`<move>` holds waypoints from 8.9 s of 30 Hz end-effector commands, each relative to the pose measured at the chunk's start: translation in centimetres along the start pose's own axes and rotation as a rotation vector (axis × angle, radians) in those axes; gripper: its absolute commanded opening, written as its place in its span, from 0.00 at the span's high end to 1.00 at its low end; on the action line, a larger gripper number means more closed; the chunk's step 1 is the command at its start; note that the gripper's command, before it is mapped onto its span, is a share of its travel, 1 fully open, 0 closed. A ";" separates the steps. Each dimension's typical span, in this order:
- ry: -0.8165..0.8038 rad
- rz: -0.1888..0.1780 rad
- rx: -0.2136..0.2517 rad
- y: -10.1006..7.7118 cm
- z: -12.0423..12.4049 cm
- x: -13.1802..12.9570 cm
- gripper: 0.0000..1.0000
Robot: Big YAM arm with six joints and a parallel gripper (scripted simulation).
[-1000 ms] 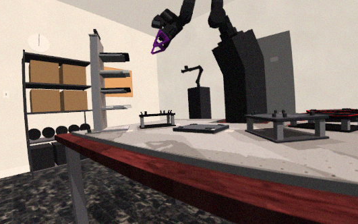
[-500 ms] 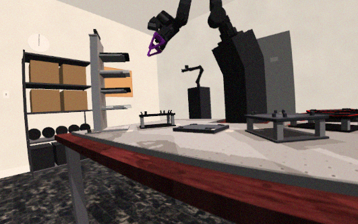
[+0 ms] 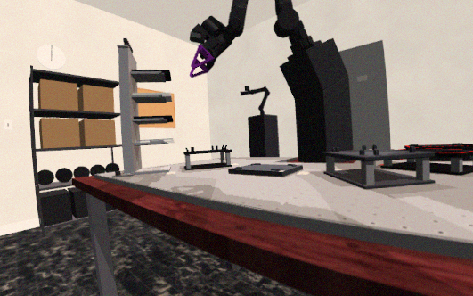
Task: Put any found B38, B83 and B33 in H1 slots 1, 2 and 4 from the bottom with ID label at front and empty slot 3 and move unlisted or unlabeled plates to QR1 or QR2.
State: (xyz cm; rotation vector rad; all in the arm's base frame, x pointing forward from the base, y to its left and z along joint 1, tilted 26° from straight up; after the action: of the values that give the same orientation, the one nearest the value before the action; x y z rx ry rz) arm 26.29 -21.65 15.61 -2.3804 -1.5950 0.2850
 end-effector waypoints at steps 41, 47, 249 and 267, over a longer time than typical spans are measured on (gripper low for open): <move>-0.009 0.000 -0.025 2.7 -1.5 -0.1 0.00; -0.009 0.000 -0.025 2.7 -1.5 -0.1 0.00; -0.007 0.006 -0.006 6.6 6.4 0.2 0.00; -0.004 -0.011 -0.017 7.6 7.8 1.1 0.00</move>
State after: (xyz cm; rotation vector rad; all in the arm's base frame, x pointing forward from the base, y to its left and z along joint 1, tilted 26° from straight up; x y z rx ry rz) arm 30.30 -22.78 5.87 -2.3777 -1.5972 0.2858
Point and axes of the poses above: the point where the finger pads meet when closed, its own y axis out along the fingers, its own x axis across the jaws, z = x × y, the point moved 9 cm from there along -y, back along the fingers, and after that the axes turned 4 degrees about -y, right-handed, at the moved point
